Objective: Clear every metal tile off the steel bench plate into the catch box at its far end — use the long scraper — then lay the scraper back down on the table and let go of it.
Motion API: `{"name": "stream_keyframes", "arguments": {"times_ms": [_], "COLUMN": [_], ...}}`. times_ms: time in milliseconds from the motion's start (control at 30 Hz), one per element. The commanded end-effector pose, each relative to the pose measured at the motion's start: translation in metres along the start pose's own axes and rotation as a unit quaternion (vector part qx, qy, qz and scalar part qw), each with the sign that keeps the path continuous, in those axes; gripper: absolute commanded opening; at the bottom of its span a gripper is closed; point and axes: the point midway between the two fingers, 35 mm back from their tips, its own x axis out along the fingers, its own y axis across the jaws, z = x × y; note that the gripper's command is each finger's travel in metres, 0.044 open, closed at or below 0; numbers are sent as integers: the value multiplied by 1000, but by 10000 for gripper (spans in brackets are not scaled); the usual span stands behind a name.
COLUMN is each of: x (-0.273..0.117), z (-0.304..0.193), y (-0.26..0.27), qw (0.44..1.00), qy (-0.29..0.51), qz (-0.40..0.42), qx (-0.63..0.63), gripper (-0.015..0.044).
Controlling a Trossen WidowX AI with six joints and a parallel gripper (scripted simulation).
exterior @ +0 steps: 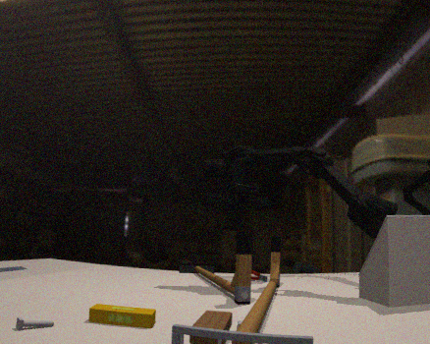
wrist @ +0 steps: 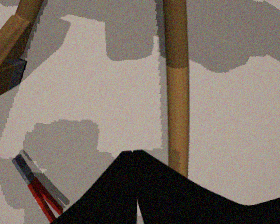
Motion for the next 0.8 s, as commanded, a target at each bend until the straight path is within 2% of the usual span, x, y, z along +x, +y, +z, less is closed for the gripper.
{"name": "stream_keyframes", "arguments": {"times_ms": [0,767], "x": [9,68], "z": [0,-2], "y": [-1,-7], "qw": [1000,1000], "qy": [0,-2], "qz": [3,2], "qx": [-3,-2], "gripper": [0,0]}}
